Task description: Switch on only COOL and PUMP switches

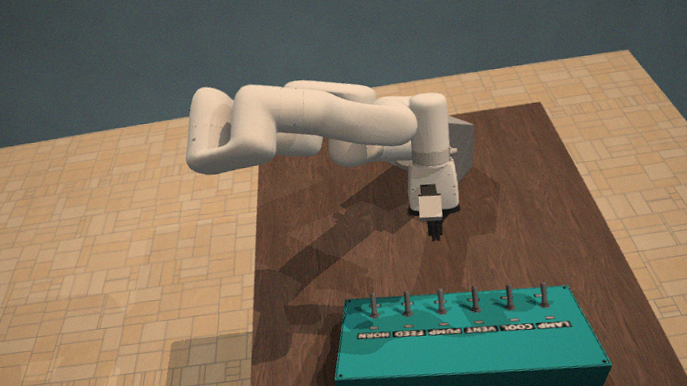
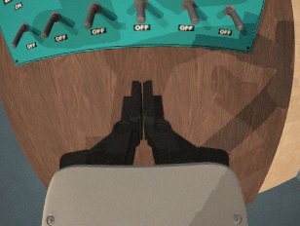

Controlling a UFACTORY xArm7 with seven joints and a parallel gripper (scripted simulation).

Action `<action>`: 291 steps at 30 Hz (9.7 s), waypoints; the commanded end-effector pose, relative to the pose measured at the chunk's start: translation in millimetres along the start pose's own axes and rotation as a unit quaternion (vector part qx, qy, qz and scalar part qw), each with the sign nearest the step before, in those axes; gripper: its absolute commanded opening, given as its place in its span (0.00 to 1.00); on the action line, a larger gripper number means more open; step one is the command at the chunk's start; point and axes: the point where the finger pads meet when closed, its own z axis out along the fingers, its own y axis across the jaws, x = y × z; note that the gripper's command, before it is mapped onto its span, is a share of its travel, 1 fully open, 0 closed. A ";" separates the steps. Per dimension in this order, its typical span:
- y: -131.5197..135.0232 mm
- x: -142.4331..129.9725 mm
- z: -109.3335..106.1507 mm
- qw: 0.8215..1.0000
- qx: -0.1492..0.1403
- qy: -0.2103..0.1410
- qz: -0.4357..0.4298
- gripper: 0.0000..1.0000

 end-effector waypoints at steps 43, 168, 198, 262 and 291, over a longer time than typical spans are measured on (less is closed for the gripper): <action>-0.8 0.3 18.3 1.000 0.000 0.001 0.001 0.00; -2.3 16.4 116.8 1.000 0.000 0.001 0.001 0.00; -2.2 37.0 116.8 1.000 0.000 0.001 0.001 0.00; -2.2 26.3 65.4 1.000 0.000 0.001 0.001 0.00; -5.7 29.2 -0.6 1.000 -0.013 0.008 -0.005 0.00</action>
